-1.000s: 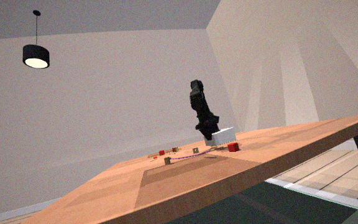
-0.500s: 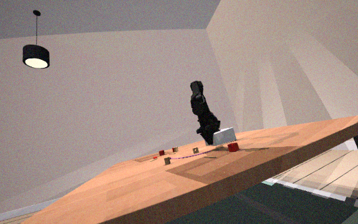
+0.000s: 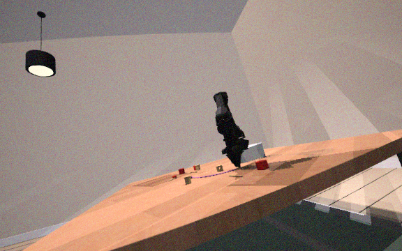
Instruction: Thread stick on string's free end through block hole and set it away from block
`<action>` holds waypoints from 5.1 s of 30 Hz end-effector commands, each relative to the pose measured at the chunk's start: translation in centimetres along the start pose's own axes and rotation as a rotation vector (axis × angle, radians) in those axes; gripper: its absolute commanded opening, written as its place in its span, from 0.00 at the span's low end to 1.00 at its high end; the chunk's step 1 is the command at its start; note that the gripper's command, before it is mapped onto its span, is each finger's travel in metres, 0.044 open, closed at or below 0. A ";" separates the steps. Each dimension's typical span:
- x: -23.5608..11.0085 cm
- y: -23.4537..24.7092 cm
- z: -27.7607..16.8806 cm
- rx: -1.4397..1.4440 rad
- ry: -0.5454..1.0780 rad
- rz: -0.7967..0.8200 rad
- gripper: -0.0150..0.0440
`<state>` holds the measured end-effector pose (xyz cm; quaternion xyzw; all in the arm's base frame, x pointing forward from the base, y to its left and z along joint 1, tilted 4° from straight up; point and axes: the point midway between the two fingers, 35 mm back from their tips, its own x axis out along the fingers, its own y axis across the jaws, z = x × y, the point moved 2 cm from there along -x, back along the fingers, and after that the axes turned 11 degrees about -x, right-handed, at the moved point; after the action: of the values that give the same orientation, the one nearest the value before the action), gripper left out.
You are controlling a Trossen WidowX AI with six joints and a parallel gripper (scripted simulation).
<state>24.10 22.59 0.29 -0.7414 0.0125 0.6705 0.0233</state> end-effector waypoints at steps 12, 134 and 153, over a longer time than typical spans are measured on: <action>0.9 0.3 0.2 -0.004 -0.008 0.015 0.46; -5.0 0.0 -1.5 0.674 -0.005 0.016 0.25; -5.1 0.0 -3.3 1.372 0.003 0.016 0.25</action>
<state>26.59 22.39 6.02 -0.5871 0.4064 0.5322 0.4548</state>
